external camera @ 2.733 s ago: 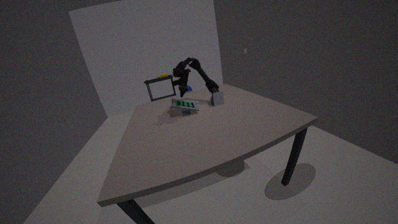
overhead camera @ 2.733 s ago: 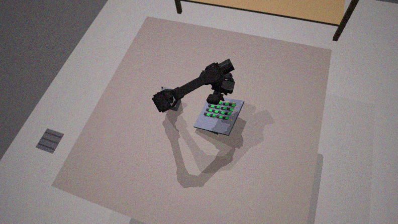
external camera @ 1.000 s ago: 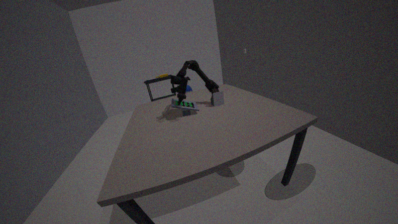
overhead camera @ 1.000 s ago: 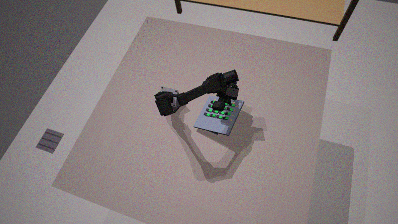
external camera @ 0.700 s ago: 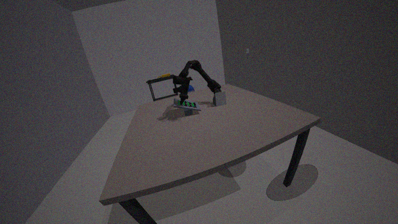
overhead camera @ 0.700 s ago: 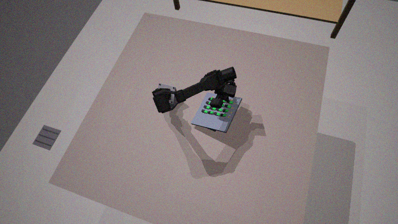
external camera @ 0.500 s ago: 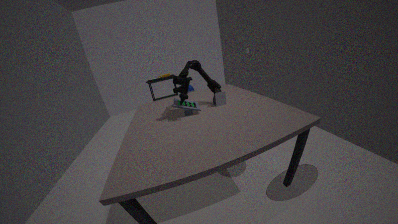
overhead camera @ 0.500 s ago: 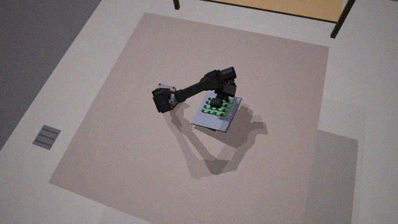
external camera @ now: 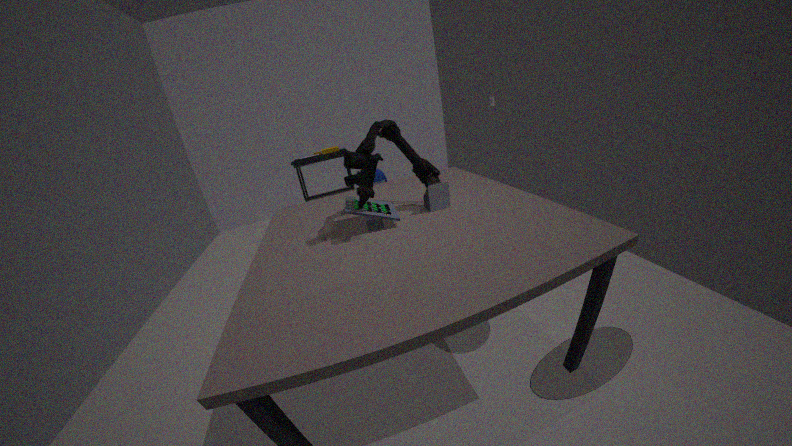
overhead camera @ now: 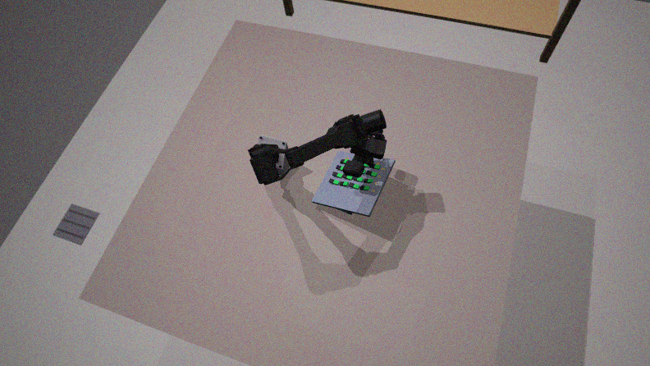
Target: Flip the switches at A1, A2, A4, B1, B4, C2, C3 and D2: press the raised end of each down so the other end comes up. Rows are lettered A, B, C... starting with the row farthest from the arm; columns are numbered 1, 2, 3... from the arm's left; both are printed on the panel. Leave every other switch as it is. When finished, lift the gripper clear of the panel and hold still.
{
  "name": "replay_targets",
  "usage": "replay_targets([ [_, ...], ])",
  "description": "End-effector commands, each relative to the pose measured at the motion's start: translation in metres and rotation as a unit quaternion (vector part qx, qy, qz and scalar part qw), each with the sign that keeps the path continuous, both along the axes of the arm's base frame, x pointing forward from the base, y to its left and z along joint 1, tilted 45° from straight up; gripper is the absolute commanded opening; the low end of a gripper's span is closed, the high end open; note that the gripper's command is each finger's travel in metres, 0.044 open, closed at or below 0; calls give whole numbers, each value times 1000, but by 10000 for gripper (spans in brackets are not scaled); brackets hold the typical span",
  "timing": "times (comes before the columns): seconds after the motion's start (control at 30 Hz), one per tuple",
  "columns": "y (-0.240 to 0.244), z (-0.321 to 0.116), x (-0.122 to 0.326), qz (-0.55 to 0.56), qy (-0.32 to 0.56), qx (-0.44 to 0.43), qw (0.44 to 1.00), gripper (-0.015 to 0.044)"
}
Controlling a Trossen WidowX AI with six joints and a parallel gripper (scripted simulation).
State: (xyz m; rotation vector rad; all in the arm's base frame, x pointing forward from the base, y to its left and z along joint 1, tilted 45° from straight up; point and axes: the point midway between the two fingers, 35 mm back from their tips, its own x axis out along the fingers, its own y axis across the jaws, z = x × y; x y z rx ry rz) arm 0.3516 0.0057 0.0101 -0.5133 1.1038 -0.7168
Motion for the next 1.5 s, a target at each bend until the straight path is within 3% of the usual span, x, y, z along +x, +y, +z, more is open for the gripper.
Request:
replay_targets([
  [0.0, -1, -1, 0, 1, 1, -2, 1000, 0],
  [0.33, -2, -1, 1, 1, 1, -2, 1000, 0],
  [0.63, 47, 39, -15, -8, 11, 3, 1000, 0],
  [0.87, 28, 59, -22, -8, 11, 2, 1000, 0],
  [1.47, -10, 28, -10, 1, 2, -2, 1000, 0],
])
